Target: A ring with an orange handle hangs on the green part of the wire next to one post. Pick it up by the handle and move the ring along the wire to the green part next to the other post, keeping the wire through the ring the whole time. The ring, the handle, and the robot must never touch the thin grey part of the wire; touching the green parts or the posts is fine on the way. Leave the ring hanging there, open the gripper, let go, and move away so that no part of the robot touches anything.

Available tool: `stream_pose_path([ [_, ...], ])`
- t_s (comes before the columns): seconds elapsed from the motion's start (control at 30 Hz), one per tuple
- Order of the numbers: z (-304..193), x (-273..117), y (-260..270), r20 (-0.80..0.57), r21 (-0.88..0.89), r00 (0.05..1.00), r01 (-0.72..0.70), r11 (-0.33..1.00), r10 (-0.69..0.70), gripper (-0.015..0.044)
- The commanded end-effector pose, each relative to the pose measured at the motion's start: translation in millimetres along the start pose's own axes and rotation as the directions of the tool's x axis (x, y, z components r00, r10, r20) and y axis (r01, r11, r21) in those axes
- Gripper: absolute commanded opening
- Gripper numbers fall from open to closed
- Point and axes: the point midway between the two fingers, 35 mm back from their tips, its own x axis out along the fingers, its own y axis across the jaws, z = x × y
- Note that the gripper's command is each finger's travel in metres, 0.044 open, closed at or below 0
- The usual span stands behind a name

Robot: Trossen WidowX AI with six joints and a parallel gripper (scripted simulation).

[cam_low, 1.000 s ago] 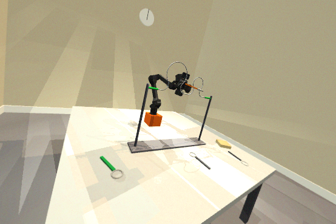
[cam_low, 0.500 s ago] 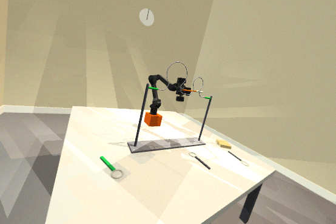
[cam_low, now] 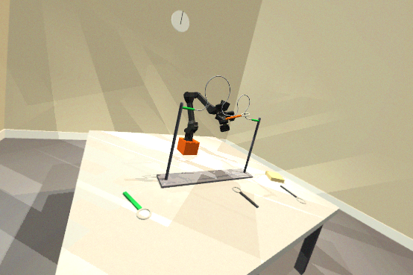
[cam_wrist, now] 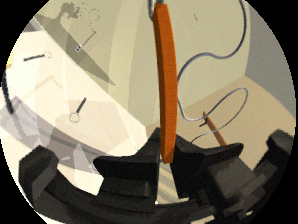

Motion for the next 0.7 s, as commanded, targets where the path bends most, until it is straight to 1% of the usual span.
stream_pose_path([
  [0.0, -1.2, 1.0, 17.9, 0.011, 0.088, 0.999, -0.046, 0.995, 0.045, -0.015],
  [0.33, 6.5, -7.6, 55.9, 0.003, 0.303, 0.989, -0.139, 0.943, 0.145, -0.015],
  [0.67, 22.7, -20.0, 90.4, 0.016, 0.505, 0.97, -0.218, 0.835, 0.244, -0.015],
])
